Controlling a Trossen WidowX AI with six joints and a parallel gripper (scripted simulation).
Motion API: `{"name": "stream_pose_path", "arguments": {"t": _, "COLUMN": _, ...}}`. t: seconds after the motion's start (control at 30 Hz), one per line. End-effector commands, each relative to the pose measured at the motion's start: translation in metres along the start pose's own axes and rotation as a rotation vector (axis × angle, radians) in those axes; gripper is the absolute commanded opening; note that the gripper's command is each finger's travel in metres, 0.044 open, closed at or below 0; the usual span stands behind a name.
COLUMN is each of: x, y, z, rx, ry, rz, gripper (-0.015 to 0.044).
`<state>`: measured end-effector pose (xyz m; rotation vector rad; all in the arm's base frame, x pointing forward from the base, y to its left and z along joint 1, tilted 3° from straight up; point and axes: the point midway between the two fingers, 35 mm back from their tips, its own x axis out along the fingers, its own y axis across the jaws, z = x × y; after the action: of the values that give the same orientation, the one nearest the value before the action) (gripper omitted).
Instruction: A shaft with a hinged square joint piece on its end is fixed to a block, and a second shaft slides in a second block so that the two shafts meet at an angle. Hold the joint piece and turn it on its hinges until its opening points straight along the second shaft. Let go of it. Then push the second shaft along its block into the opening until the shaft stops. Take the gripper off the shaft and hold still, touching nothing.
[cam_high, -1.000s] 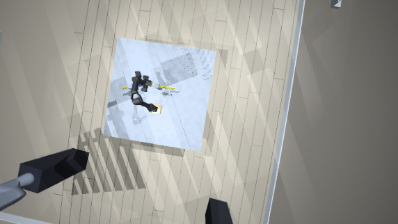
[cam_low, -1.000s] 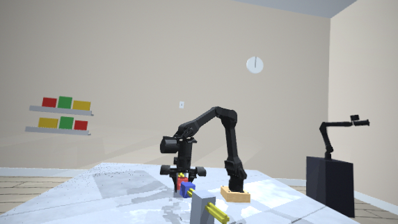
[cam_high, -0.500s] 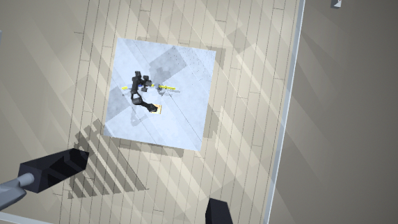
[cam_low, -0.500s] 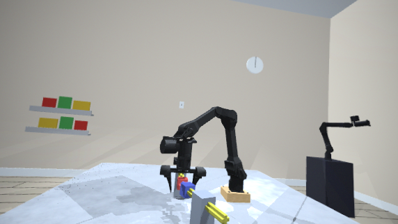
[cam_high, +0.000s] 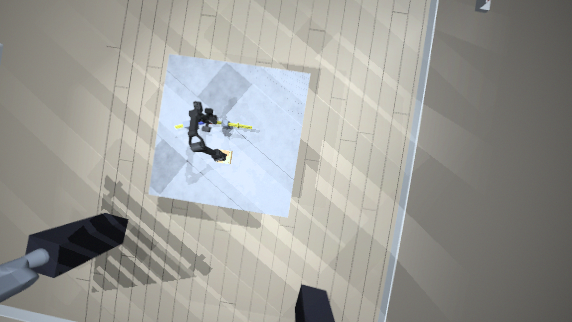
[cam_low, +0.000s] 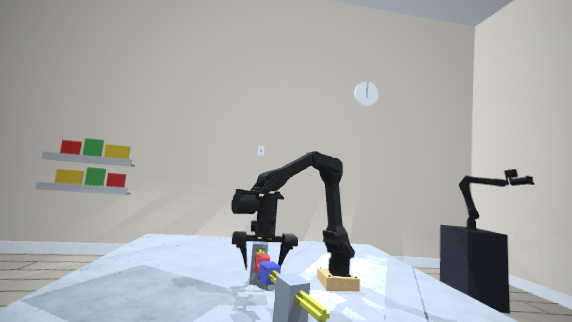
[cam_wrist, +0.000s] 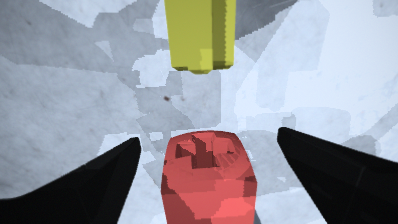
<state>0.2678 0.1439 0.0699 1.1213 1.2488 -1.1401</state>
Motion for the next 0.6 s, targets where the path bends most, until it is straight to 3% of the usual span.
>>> {"name": "stream_pose_path", "arguments": {"t": 0.0, "x": -0.010, "y": 0.002, "z": -0.001, "rx": -0.003, "ry": 0.023, "rz": 0.012, "gripper": 0.0440}}
{"name": "stream_pose_path", "arguments": {"t": 0.13, "x": -0.013, "y": 0.003, "z": -0.001, "rx": -0.026, "ry": 0.022, "rz": 0.013, "gripper": 0.0440}}
{"name": "stream_pose_path", "arguments": {"t": 0.57, "x": -0.061, "y": 0.009, "z": -0.006, "rx": -0.470, "ry": 0.006, "rz": 0.028, "gripper": 0.0440}}
